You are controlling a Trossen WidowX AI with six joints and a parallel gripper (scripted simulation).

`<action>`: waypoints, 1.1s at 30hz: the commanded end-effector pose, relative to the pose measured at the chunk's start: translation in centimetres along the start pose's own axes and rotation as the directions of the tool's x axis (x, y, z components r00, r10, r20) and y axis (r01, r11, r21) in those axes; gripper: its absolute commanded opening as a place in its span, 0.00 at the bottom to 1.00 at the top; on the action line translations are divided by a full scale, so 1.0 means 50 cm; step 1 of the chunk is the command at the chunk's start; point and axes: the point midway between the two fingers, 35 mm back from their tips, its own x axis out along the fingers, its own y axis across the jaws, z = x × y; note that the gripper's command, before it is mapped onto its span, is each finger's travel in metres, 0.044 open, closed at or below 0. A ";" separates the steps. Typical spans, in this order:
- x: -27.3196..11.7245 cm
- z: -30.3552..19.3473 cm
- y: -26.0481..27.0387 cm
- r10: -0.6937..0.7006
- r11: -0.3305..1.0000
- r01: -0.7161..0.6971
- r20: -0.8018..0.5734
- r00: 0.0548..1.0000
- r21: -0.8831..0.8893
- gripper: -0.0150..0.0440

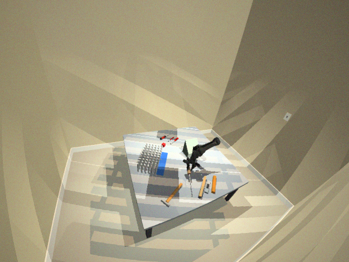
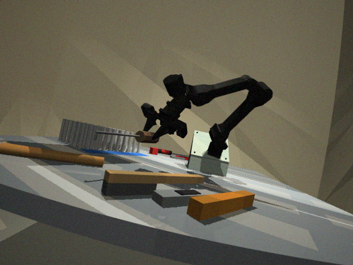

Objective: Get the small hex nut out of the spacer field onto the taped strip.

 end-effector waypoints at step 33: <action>0.048 0.034 -0.017 0.004 1.000 -0.004 0.003 1.000 0.010 0.25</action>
